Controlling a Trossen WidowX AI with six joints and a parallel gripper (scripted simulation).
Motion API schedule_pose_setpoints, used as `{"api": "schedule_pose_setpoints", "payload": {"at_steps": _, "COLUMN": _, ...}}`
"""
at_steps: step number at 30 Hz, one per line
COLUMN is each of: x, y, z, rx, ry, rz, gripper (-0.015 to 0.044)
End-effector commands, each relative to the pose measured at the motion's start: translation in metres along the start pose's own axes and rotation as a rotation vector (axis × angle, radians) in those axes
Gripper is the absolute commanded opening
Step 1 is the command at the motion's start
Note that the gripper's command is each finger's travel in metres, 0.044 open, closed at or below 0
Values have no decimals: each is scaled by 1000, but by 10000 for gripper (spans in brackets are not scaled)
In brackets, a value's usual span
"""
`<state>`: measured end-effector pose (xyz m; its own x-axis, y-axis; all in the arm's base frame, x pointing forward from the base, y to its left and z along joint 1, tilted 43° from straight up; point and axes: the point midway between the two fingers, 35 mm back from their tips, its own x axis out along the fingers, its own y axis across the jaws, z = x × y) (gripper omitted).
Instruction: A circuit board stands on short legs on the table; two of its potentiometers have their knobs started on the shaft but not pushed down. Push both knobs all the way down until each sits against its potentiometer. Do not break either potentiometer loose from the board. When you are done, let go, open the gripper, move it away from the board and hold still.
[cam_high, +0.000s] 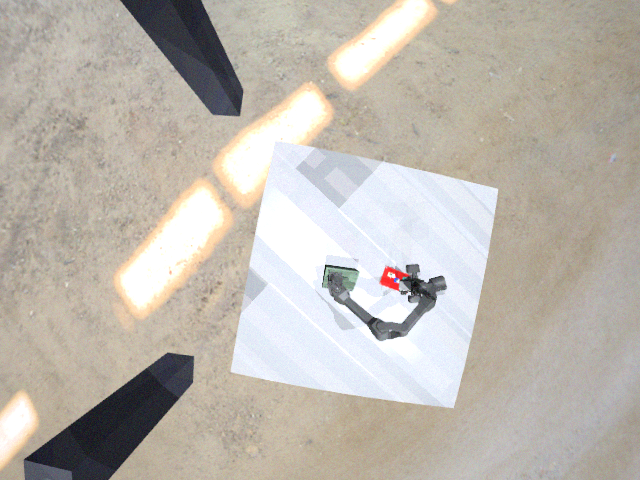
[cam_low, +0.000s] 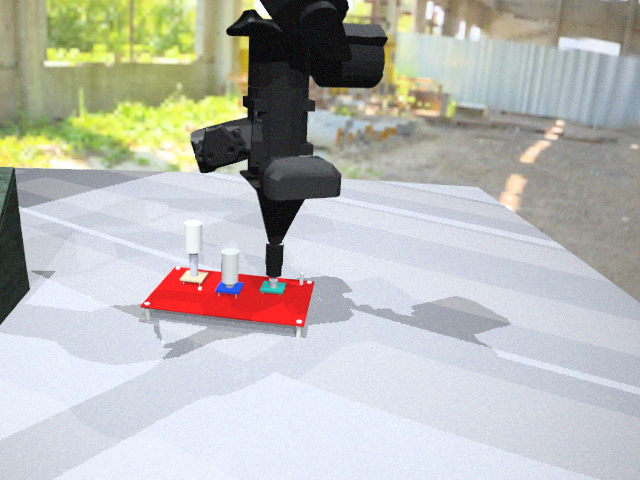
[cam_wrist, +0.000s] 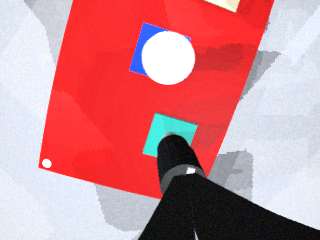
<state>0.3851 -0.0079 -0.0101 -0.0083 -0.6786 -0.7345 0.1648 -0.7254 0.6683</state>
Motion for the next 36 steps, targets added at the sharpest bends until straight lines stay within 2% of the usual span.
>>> {"api": "schedule_pose_setpoints", "payload": {"at_steps": 1, "x": 15, "y": 4, "z": -2, "rx": 20, "ry": -14, "rz": 1, "gripper": 0}}
{"api": "schedule_pose_setpoints", "payload": {"at_steps": 36, "x": 20, "y": 4, "z": -2, "rx": 20, "ry": -14, "rz": 1, "gripper": 0}}
